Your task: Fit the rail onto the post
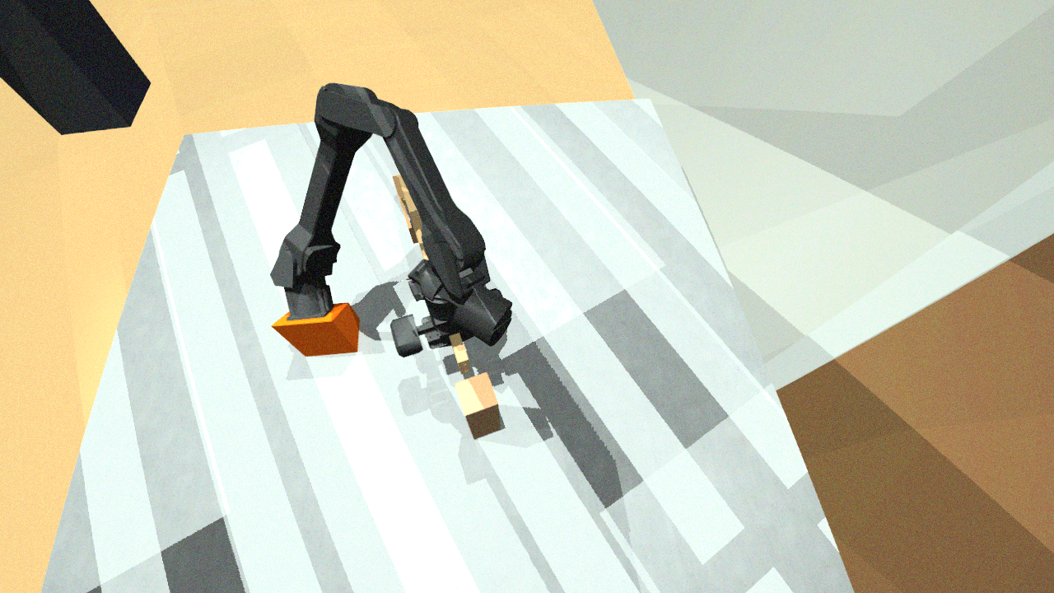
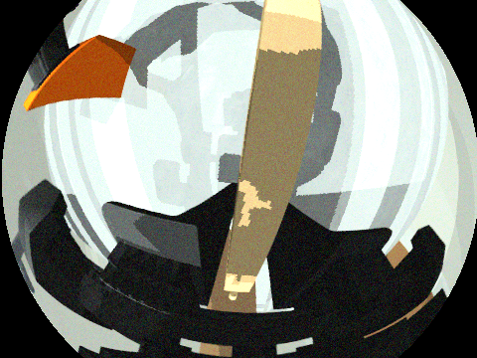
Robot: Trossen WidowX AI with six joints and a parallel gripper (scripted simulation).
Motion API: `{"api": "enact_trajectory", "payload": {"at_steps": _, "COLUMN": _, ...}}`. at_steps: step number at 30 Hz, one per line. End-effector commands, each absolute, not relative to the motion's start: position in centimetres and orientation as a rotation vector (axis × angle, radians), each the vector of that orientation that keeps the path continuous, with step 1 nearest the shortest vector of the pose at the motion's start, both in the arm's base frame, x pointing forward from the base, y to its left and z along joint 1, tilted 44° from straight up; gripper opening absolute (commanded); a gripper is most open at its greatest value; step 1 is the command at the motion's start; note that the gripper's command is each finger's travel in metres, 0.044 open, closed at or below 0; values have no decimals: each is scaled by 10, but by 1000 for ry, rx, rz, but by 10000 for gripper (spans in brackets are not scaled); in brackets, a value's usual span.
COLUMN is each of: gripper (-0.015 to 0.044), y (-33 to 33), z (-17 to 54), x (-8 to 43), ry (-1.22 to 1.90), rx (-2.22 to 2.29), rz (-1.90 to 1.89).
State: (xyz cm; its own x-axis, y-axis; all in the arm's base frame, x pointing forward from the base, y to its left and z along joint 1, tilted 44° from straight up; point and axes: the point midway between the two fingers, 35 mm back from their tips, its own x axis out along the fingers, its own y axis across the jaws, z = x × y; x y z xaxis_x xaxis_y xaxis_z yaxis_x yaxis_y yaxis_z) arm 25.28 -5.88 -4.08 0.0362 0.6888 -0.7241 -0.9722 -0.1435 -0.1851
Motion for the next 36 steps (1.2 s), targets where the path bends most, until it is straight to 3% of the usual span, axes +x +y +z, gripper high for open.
{"api": "enact_trajectory", "payload": {"at_steps": 1, "gripper": 0, "y": -61, "z": -42, "x": 255, "ry": 452, "rx": -834, "rz": 1522}}
{"api": "enact_trajectory", "payload": {"at_steps": 36, "gripper": 0, "y": -71, "z": -46, "x": 258, "ry": 452, "rx": -835, "rz": 1522}}
